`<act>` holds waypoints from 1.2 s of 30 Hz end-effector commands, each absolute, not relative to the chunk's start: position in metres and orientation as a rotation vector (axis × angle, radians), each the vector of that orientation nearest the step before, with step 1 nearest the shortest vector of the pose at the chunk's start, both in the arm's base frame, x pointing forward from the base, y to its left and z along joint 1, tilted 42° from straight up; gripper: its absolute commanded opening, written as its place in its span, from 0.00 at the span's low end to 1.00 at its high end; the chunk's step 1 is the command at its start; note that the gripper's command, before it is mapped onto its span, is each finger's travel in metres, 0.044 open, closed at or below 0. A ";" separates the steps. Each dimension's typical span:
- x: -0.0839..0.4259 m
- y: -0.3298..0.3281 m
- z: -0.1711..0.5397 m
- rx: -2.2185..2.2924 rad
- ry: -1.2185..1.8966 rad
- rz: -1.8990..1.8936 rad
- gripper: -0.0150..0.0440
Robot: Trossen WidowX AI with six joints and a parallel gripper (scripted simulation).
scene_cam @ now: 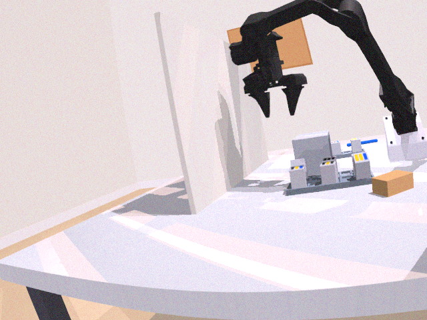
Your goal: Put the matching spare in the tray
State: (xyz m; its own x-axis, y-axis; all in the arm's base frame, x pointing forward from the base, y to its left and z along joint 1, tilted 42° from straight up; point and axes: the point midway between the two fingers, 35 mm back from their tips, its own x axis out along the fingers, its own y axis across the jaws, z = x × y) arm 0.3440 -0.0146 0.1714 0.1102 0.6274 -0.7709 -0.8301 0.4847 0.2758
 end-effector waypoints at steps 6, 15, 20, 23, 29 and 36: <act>0.305 0.052 0.185 -0.723 0.598 1.415 1.00; 0.305 0.052 0.185 -0.723 0.598 1.415 1.00; 0.307 0.077 0.167 -0.723 0.597 1.415 0.78; 0.307 0.085 0.161 -0.722 0.596 1.415 0.76; 0.310 0.085 0.161 -0.722 0.596 1.415 0.76; 0.310 0.087 0.158 -0.722 0.596 1.415 0.76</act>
State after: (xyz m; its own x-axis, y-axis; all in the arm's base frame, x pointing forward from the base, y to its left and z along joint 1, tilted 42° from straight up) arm 0.3112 0.0840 0.1619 0.0851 0.6551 -0.7507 -0.9947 0.0127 -0.1017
